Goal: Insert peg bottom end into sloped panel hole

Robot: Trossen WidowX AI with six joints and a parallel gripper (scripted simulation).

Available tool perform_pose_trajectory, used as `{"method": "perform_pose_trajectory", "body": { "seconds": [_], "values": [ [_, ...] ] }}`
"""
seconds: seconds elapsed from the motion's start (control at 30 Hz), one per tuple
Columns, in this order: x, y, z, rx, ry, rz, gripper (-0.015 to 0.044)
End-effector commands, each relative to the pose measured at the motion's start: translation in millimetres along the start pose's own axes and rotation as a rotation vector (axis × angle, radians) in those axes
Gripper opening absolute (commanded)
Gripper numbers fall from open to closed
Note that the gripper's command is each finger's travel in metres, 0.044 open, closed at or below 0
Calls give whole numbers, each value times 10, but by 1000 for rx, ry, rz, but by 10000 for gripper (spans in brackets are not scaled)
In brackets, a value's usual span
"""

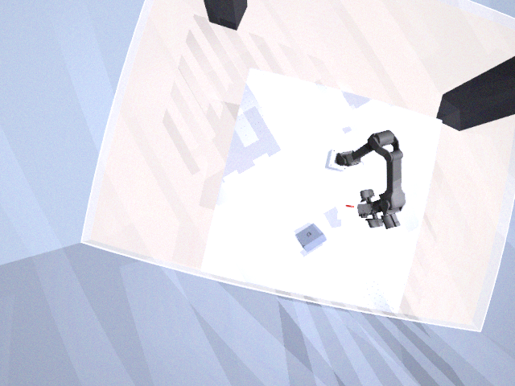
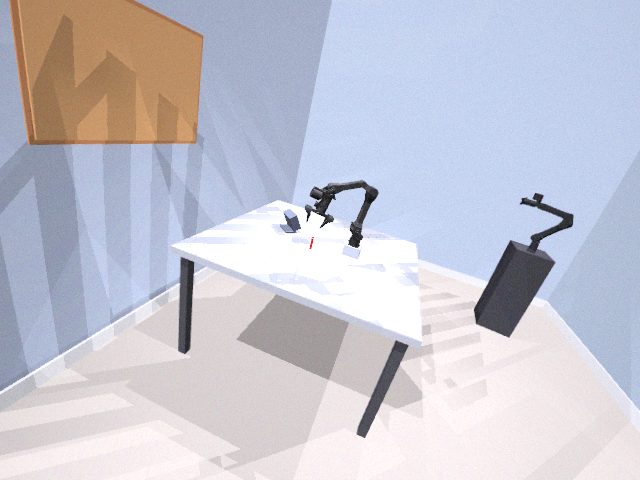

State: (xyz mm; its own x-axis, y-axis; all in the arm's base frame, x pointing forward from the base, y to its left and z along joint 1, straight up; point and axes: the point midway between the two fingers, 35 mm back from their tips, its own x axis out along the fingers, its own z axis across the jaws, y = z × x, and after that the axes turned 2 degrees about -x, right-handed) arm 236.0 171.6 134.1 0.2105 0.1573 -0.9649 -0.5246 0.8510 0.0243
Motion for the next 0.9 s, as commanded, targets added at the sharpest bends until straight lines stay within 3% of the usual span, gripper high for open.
{"method": "perform_pose_trajectory", "body": {
  "seconds": [0.0, 0.43, 0.87],
  "values": [
    [145, -24, -67, -33, 63, -3, 440],
    [532, -96, -241, -151, 238, 1, 440],
    [670, -101, -265, -156, 245, 2, 440]
  ]
}}
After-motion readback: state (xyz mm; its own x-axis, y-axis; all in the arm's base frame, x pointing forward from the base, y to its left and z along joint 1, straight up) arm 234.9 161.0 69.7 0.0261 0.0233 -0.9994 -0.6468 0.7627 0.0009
